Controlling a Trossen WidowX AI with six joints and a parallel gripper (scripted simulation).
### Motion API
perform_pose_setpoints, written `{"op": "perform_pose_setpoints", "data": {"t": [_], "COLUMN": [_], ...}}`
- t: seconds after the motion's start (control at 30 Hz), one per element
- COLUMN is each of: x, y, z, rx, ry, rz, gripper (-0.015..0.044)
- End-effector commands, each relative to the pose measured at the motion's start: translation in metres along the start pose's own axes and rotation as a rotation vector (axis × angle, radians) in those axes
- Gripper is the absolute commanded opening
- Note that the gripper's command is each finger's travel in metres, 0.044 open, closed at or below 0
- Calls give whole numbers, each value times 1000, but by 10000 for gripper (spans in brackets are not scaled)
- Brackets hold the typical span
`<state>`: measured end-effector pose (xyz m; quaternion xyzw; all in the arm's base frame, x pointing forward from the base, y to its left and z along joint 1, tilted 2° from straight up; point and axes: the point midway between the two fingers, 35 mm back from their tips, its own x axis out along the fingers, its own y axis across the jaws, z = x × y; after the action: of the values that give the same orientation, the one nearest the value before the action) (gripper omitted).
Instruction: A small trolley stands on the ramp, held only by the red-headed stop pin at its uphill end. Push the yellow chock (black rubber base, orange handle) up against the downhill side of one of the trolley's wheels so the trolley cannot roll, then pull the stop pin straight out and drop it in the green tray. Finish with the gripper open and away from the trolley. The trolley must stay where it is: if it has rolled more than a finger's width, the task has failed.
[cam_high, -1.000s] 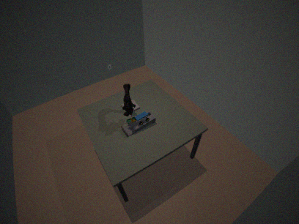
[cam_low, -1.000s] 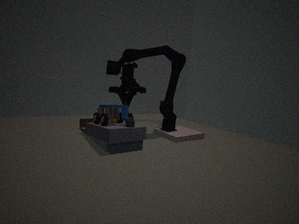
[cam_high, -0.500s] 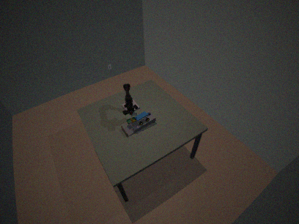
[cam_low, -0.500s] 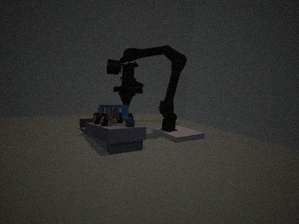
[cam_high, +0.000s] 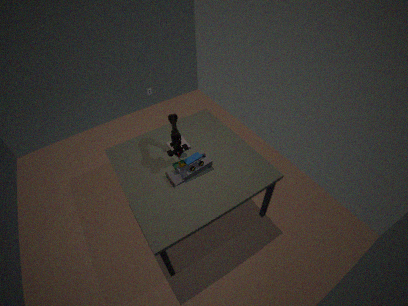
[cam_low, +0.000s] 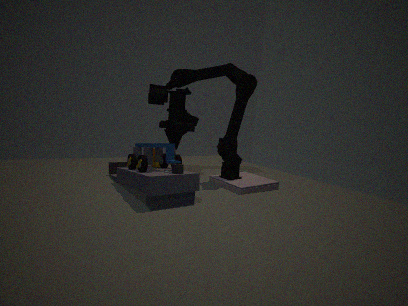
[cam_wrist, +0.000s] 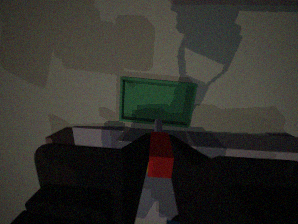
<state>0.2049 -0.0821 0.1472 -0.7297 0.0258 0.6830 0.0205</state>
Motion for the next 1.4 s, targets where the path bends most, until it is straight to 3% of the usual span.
{"op": "perform_pose_setpoints", "data": {"t": [0.0, 0.47, 1.0, 1.23, 1.37], "x": [9, 35, 73, 73, 74], "y": [1, 10, 30, 27, 24], "z": [8, 7, 10, 9, 9], "rx": [34, 34, 34, 34, 34], "ry": [-10, -12, -12, -12, -12], "rz": [7, 171, 183, 182, 182], "gripper": [0, 0, 0, 184, 190]}}
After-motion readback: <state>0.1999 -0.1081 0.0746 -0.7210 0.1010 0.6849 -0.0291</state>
